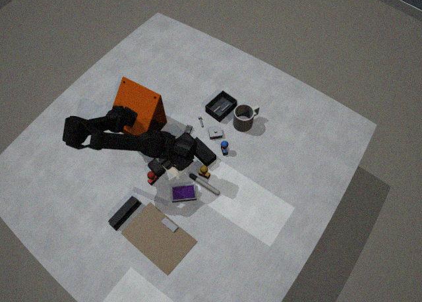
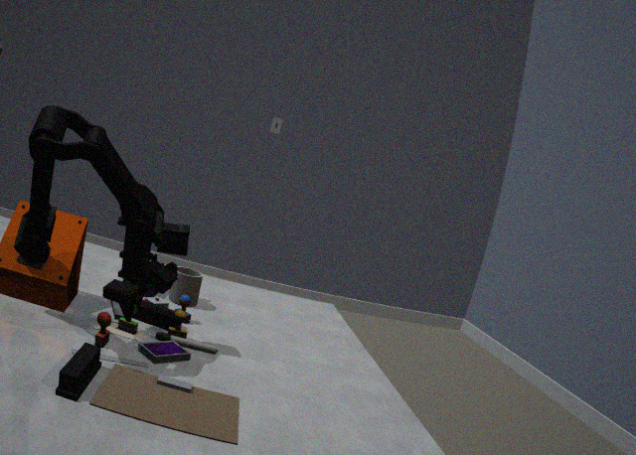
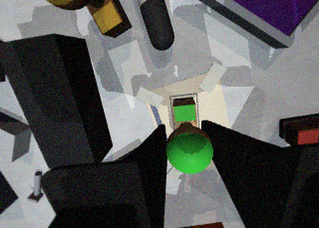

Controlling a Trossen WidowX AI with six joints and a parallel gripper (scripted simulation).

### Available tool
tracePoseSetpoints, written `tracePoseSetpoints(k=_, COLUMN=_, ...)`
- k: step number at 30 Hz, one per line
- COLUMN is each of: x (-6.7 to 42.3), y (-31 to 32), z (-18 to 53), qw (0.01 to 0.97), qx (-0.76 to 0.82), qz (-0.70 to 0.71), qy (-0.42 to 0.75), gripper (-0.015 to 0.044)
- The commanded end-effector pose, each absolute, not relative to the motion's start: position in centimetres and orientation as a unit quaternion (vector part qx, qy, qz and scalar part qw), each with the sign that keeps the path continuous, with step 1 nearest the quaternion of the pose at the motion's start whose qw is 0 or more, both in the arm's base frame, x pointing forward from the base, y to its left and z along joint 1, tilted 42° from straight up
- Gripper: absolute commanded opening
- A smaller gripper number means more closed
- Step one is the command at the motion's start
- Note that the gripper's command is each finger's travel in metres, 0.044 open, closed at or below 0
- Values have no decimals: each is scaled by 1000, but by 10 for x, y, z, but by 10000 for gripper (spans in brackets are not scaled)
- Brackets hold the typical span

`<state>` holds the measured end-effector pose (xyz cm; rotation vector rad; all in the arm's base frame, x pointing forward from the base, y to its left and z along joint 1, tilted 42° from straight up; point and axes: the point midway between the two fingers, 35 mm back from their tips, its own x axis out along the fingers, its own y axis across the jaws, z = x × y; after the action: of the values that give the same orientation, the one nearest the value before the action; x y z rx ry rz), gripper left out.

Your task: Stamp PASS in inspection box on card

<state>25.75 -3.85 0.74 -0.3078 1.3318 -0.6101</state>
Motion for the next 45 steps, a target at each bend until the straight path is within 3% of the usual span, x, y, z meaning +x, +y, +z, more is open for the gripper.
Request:
tracePoseSetpoints(k=1, x=258, y=-40, z=7, qw=733, qx=-141, qz=-279, qy=605, gripper=0)
tracePoseSetpoints(k=45, x=258, y=-15, z=33, qw=733, qx=-140, qz=-278, qy=605, gripper=0)
